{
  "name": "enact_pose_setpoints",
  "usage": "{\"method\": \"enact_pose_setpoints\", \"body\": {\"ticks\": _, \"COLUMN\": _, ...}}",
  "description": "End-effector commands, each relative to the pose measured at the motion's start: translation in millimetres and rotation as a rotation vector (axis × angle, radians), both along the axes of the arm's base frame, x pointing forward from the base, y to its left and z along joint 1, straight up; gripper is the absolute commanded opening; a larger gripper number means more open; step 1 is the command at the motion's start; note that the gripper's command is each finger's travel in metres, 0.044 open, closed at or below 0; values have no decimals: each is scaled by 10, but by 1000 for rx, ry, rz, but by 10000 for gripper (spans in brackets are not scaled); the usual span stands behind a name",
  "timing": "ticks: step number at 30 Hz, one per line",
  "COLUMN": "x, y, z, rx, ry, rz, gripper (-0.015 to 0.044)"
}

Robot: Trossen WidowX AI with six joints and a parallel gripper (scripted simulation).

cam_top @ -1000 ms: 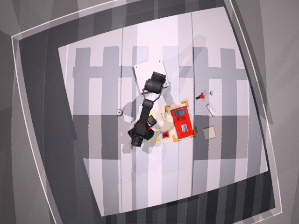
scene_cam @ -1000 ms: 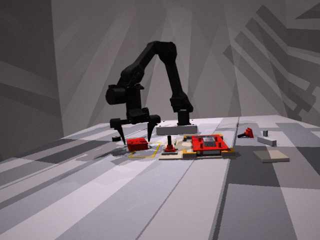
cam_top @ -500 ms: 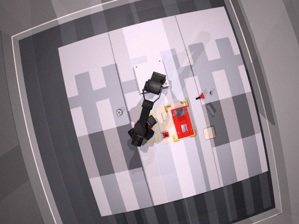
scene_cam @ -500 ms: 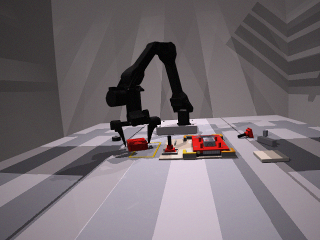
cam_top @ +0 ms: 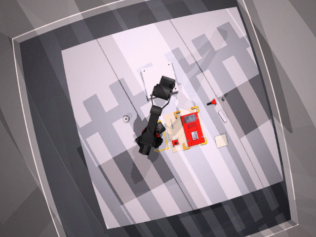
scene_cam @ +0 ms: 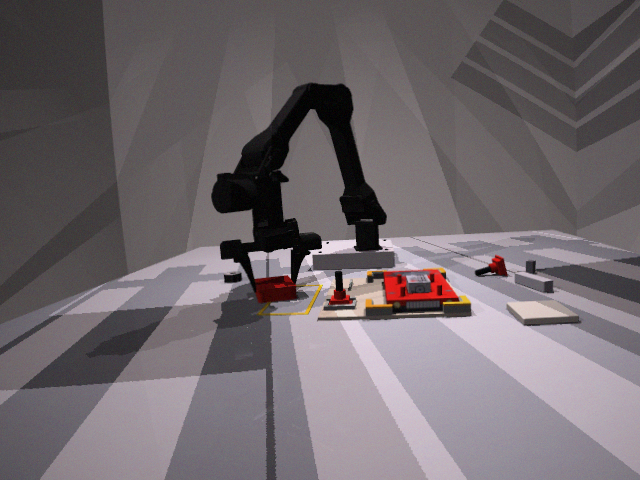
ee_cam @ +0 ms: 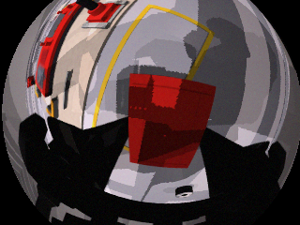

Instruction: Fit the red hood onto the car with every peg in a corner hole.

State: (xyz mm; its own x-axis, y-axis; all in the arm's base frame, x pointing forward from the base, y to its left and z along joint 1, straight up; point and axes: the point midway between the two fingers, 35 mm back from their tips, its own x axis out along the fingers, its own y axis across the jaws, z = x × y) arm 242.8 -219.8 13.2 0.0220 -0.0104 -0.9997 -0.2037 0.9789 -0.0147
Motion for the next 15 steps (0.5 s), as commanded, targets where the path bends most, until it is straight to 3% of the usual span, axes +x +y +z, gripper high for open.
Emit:
{"method": "enact_pose_setpoints", "body": {"ticks": 1, "x": -2, "y": 2, "z": 34, "rx": 1, "ry": 1, "rz": 0, "gripper": 163}}
{"method": "enact_pose_setpoints", "body": {"ticks": 7, "x": -4, "y": 3, "z": 161, "rx": 1, "ry": 1, "rz": 0, "gripper": 6}}
{"method": "enact_pose_setpoints", "body": {"ticks": 15, "x": -8, "y": 7, "z": 450, "rx": 0, "ry": 1, "rz": 0, "gripper": 0}}
